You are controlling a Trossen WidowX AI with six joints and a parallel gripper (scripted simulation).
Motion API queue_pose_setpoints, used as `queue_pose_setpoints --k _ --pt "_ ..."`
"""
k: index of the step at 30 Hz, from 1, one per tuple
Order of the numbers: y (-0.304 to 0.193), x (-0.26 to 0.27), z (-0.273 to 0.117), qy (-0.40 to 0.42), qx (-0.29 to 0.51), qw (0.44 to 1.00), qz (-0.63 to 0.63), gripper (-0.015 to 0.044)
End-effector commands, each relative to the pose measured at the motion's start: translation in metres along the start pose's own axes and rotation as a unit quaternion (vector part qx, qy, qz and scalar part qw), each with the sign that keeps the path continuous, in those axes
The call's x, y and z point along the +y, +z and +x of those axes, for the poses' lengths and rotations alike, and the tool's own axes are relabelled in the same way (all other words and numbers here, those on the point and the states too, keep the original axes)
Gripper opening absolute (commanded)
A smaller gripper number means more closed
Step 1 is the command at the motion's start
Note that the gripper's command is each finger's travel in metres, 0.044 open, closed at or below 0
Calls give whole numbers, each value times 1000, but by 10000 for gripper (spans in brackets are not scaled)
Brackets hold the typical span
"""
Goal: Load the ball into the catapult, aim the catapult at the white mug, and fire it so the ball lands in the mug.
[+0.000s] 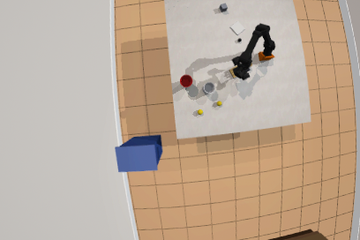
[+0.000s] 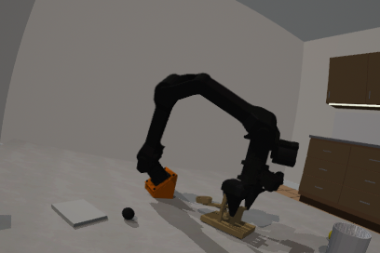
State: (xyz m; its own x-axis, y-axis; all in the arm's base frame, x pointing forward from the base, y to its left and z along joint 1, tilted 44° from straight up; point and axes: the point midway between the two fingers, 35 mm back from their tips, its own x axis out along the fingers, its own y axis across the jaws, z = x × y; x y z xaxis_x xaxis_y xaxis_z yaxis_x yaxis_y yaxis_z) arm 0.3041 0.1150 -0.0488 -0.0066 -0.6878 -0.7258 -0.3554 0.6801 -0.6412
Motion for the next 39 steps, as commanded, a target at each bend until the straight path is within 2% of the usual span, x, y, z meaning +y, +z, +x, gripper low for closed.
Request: queue_pose_setpoints --k 1,4,5,6,15,21,39 --pt "1 4 -56 5 -14 1000 2 440" --pt "-2 3 -77 5 -13 1000 2 440" --pt "-2 3 -77 5 -13 1000 2 440" --pt "2 4 -59 3 -16 1000 -1 440" --pt "-3 4 -73 2 -18 1000 -1 440" --pt "-1 4 -28 1 -18 1000 0 440" --pt "1 4 -4 1 -18 1000 0 440"
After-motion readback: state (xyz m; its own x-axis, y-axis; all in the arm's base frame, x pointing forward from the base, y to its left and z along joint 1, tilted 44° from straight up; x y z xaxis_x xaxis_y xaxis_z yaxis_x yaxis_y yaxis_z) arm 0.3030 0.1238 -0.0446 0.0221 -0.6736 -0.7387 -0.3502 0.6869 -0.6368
